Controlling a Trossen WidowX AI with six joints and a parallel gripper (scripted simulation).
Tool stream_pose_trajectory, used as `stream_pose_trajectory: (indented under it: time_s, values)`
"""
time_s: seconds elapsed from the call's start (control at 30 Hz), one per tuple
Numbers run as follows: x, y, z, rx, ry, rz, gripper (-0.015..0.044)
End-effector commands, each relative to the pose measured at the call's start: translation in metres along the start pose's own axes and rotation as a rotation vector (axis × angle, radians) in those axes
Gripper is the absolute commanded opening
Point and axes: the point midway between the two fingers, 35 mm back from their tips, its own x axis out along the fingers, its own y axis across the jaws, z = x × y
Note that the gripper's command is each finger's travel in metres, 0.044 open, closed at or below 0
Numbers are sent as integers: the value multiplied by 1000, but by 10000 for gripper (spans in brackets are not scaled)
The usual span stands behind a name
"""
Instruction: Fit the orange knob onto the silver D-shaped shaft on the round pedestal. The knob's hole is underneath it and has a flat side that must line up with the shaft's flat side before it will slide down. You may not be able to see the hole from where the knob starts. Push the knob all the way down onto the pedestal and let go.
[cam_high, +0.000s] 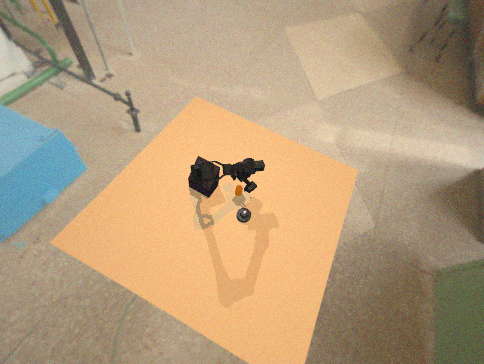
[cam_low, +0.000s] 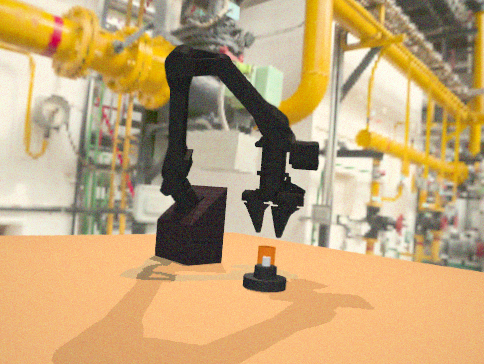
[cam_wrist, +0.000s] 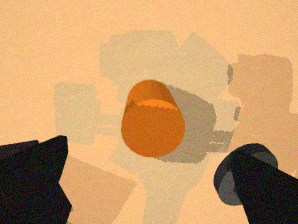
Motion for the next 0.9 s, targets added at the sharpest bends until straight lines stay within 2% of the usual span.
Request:
stream_pose_trajectory:
  time_s: [0.0, 0.87]
  values:
    - [11, -1, 0, -4, 2, -5, 440]
    - [50, -3, 1, -4, 1, -6, 440]
